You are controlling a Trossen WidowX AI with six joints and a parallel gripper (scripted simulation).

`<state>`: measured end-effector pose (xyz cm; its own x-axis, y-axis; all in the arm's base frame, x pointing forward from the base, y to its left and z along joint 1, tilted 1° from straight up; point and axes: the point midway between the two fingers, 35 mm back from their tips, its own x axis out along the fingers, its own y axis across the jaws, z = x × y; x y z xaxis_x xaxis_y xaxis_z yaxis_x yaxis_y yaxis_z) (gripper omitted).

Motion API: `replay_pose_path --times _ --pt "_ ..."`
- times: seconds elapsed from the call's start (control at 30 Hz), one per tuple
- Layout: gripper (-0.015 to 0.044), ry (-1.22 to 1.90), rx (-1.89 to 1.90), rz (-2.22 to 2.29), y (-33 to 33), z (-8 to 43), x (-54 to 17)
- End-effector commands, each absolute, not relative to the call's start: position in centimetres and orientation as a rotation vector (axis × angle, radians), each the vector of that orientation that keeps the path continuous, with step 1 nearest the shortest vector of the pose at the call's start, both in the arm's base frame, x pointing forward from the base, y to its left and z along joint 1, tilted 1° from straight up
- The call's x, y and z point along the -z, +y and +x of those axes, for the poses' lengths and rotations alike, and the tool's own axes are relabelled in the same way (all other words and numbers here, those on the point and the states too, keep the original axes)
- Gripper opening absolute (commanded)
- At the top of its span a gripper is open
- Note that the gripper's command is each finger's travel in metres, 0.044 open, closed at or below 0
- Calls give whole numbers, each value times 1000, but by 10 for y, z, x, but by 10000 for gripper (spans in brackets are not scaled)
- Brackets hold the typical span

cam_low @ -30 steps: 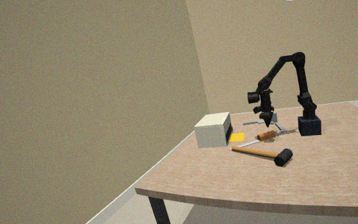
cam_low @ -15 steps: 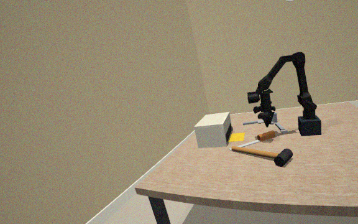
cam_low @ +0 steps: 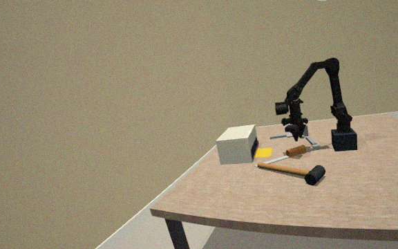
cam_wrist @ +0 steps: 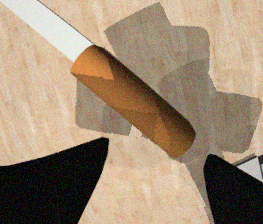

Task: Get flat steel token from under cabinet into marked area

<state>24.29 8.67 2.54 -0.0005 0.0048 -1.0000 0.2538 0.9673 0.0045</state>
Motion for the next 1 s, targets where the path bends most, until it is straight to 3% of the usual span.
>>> replay_pose_path --times 0.0,0.97 --pt "270 1561 224 232 87 243 -26" --pt "270 1534 406 413 87 243 -26"
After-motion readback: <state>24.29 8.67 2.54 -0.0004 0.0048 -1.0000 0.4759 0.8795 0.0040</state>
